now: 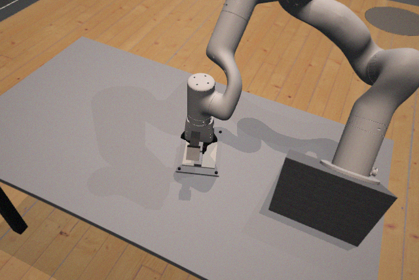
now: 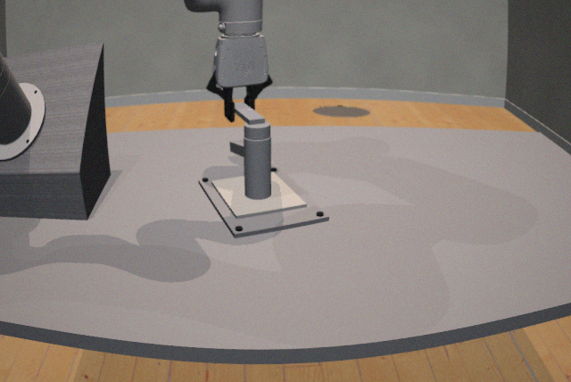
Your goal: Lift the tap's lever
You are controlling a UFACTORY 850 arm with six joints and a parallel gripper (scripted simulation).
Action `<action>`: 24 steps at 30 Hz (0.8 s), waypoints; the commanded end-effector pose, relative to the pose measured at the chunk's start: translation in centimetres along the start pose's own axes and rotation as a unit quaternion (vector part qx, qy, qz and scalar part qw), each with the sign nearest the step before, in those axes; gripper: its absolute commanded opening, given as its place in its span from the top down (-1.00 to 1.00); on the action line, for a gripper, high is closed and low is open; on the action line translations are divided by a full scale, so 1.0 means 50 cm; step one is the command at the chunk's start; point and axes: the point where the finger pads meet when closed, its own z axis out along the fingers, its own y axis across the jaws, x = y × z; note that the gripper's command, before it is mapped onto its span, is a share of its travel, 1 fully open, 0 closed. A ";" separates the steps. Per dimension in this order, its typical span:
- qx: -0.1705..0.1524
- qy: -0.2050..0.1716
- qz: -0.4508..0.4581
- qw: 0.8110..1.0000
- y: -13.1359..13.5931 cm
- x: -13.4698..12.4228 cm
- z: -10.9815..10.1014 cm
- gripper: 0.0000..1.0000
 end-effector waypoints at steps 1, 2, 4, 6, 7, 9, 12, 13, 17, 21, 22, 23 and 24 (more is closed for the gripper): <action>-0.001 0.000 0.000 1.000 0.001 0.000 -0.002 1.00; -0.001 0.000 0.000 1.000 0.001 0.000 -0.002 1.00; -0.001 0.000 0.000 1.000 0.001 0.000 -0.002 1.00; -0.001 0.000 0.000 1.000 0.001 -0.001 -0.004 1.00; -0.001 0.000 0.000 1.000 0.001 -0.001 -0.006 1.00; -0.001 0.000 0.000 1.000 0.001 -0.002 -0.010 1.00; -0.001 0.000 0.000 1.000 0.001 -0.003 -0.017 1.00; -0.001 0.000 0.000 1.000 0.001 -0.003 -0.017 1.00; -0.001 0.000 0.000 1.000 0.001 -0.008 -0.034 1.00; -0.001 0.000 0.000 1.000 0.001 -0.015 -0.052 1.00; -0.001 0.000 0.000 1.000 0.001 -0.016 -0.056 1.00; -0.001 0.000 0.000 1.000 0.001 -0.018 -0.060 1.00; -0.001 0.000 0.000 1.000 0.001 -0.020 -0.063 1.00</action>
